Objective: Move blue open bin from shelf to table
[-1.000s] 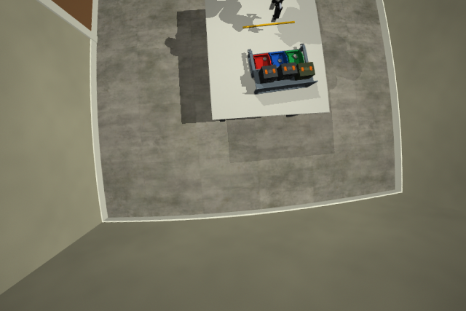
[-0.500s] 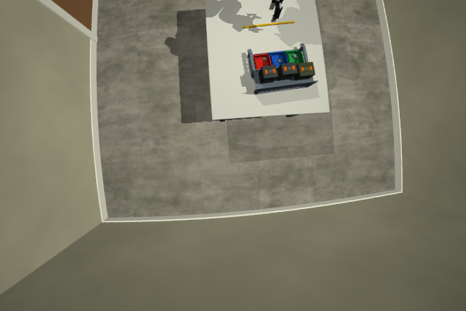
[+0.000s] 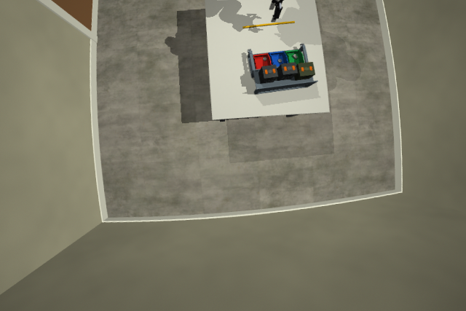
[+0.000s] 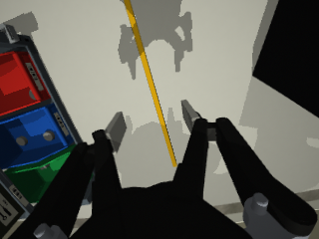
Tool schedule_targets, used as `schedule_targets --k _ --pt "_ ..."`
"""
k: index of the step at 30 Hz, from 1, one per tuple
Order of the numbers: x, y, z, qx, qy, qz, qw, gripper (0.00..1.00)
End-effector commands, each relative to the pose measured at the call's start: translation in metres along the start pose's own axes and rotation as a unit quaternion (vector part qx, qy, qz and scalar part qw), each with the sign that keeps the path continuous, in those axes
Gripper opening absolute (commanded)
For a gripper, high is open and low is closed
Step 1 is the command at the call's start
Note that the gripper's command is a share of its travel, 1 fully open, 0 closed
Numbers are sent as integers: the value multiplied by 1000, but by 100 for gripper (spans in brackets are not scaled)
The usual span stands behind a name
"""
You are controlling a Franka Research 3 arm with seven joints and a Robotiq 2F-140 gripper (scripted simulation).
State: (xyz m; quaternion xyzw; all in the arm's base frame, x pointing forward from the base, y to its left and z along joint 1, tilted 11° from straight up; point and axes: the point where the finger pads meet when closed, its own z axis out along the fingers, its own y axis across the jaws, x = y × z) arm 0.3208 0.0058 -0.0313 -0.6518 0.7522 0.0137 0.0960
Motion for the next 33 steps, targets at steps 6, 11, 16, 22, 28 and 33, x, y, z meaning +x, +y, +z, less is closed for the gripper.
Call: schedule_targets --k 6,11,16,22,28,33 --pt "-3 -2 -11 -8 -5 -18 1000 57" --pt "-8 -5 -28 -20 -12 -44 999 57" --pt "-8 -5 -28 -20 -12 -44 999 57" --pt "-2 -1 -6 -4 -2 -9 1000 57" --pt "-8 -6 -28 -20 -12 -44 999 57" --pt "-8 -6 -28 -20 -12 -44 999 57"
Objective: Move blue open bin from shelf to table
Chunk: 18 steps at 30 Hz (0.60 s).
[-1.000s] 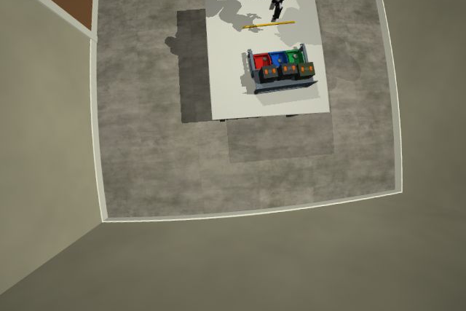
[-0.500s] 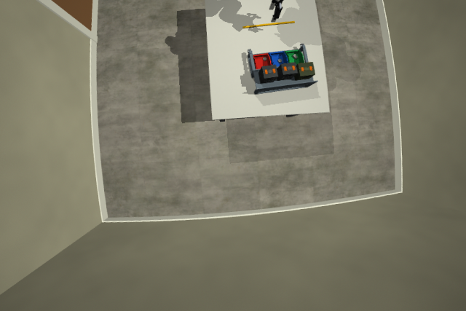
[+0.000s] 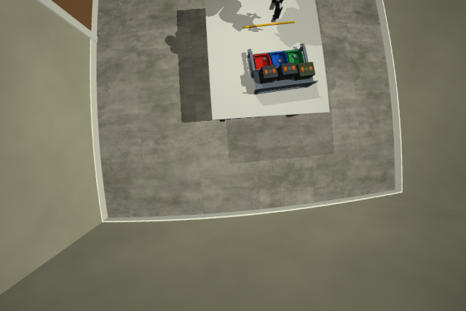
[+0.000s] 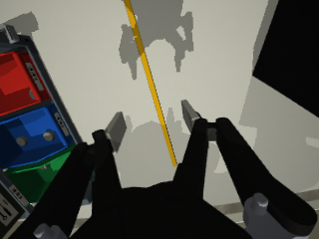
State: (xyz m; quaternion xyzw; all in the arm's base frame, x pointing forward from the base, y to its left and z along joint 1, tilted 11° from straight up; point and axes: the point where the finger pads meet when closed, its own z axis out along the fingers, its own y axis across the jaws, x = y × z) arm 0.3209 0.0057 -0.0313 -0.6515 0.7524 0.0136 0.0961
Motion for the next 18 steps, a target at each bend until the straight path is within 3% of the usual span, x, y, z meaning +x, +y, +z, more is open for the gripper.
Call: schedule_targets --k 1,5,6,10,18 --pt "-8 -6 -28 -20 -12 -45 999 57" --pt "-8 -6 -28 -20 -12 -45 999 57" --pt "-2 -1 -6 -4 -2 -9 1000 57" --pt "-9 -6 -28 -20 -12 -45 999 57" --pt "-9 -6 -28 -20 -12 -45 999 57"
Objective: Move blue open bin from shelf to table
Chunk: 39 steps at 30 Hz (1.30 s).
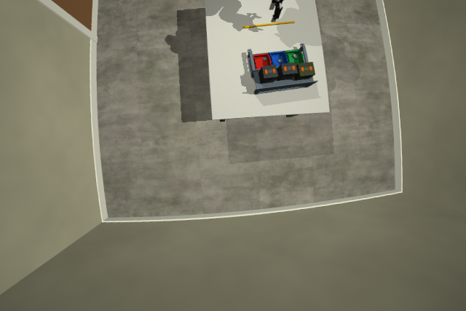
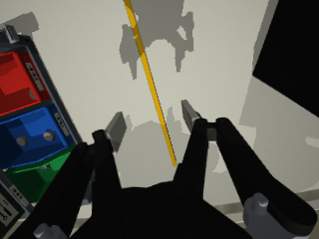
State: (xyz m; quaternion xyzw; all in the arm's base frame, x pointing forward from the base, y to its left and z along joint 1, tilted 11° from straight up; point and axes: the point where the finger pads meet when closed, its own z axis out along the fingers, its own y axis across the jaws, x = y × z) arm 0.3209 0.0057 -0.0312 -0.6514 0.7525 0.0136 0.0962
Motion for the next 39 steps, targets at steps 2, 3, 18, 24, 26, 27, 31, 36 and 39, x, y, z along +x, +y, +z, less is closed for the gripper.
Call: schedule_targets --k 2,3,18,24,26,27,31,36,39 --pt "-9 -6 -28 -20 -12 -45 999 57" --pt "-9 -6 -28 -20 -12 -45 999 57" --pt "-9 -6 -28 -20 -12 -45 999 57" --pt "-5 -3 -17 -12 -7 -27 1000 57" --pt "-9 -6 -28 -20 -12 -45 999 57" --pt "-9 -6 -28 -20 -12 -45 999 57" --pt "-9 -6 -28 -20 -12 -45 999 57" --pt "-9 -6 -28 -20 -12 -45 999 57" --pt "-2 -1 -5 -4 -2 -9 1000 57"
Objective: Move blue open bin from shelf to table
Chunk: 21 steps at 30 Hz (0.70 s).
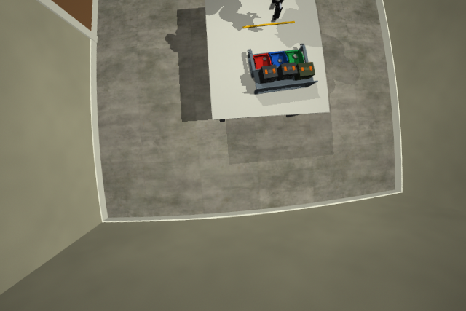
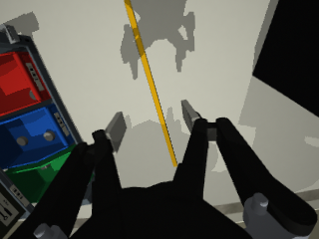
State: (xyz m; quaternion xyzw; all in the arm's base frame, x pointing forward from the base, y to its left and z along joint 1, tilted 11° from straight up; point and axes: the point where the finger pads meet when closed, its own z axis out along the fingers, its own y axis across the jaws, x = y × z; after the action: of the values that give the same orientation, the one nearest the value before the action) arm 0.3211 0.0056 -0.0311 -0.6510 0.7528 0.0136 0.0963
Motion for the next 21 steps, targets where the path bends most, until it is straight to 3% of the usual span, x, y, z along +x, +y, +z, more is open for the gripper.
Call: schedule_targets --k 1,4,16,17,21 --pt "-4 -2 -11 -8 -5 -19 1000 57" --pt "-9 -6 -28 -20 -12 -45 999 57" --pt "-9 -6 -28 -20 -12 -45 999 57" --pt "-2 -1 -5 -4 -2 -10 1000 57" --pt "-9 -6 -28 -20 -12 -45 999 57"
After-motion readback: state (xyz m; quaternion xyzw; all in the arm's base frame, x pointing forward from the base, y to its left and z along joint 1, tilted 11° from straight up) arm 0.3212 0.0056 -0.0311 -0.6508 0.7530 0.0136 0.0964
